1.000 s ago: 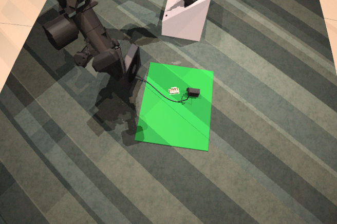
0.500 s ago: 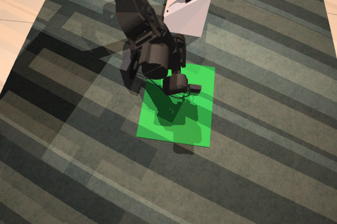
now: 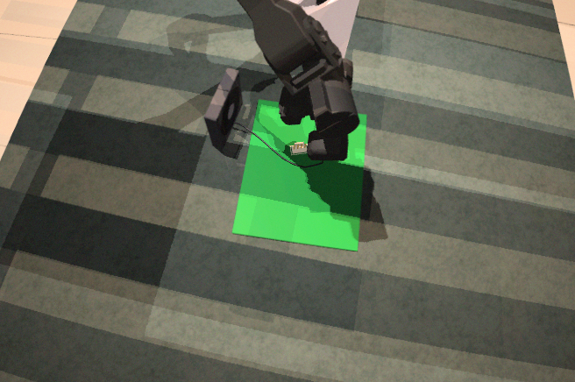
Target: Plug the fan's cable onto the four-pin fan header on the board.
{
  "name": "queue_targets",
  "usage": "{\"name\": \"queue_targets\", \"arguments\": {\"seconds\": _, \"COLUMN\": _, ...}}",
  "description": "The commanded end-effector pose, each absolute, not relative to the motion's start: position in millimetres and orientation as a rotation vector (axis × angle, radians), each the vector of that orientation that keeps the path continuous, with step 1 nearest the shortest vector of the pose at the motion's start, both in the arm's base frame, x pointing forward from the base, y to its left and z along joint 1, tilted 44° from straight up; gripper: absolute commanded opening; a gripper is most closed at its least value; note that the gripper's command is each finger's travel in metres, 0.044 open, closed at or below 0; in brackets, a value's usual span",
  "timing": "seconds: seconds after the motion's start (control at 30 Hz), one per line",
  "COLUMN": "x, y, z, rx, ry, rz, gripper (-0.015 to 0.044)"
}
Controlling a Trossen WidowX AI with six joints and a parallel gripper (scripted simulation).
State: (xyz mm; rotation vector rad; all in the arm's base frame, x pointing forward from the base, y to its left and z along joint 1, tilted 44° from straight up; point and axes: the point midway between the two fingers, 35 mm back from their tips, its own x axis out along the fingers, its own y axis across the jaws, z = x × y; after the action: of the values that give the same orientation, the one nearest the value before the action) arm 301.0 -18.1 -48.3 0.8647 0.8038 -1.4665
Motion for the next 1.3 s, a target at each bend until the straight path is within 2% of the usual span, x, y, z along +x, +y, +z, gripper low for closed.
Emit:
{"name": "queue_targets", "arguments": {"seconds": 0.0, "x": 293.3, "y": -45.0, "z": -74.6, "rx": 0.846, "ry": 0.807, "rz": -1.487, "gripper": 0.044}}
{"name": "queue_targets", "arguments": {"seconds": 1.13, "x": 288.1, "y": -82.3, "z": -112.3, "rx": 0.842, "ry": 0.805, "rz": -1.489, "gripper": 0.044}}
{"name": "queue_targets", "arguments": {"seconds": 1.27, "x": 288.8, "y": -80.5, "z": -111.1, "rx": 0.851, "ry": 0.805, "rz": -1.491, "gripper": 0.0335}}
